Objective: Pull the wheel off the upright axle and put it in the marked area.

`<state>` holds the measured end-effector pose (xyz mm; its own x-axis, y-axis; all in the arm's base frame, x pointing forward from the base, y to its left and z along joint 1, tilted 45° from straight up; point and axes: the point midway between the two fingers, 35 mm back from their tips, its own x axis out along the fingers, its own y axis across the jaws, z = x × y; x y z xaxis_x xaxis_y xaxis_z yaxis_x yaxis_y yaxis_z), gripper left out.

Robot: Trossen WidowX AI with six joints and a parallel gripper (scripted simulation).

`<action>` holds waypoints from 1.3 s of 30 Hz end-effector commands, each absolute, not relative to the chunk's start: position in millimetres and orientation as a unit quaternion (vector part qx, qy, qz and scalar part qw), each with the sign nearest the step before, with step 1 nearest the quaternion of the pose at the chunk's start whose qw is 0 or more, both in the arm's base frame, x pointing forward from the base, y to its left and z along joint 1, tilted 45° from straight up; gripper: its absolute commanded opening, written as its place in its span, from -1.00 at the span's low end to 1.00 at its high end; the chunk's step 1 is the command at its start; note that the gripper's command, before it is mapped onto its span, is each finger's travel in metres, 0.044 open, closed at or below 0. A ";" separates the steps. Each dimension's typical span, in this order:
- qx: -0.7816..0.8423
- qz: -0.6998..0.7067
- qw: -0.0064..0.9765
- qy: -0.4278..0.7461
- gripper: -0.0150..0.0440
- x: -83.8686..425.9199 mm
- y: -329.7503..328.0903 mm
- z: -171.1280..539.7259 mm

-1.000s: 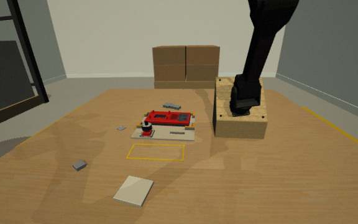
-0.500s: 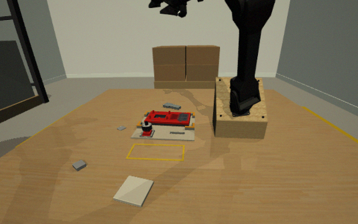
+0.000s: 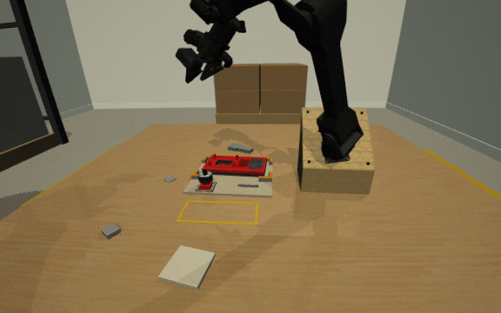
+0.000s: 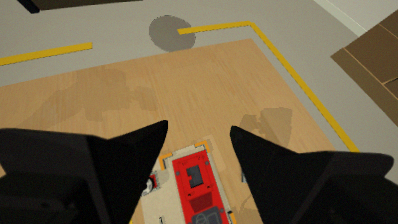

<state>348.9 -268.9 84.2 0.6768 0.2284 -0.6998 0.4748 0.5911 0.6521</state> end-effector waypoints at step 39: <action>0.309 0.230 0.687 0.617 0.53 363.9 -11.5 12.4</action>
<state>365.3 -29.7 29.2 0.1439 0.6871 -0.7121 0.0538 0.7131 0.6990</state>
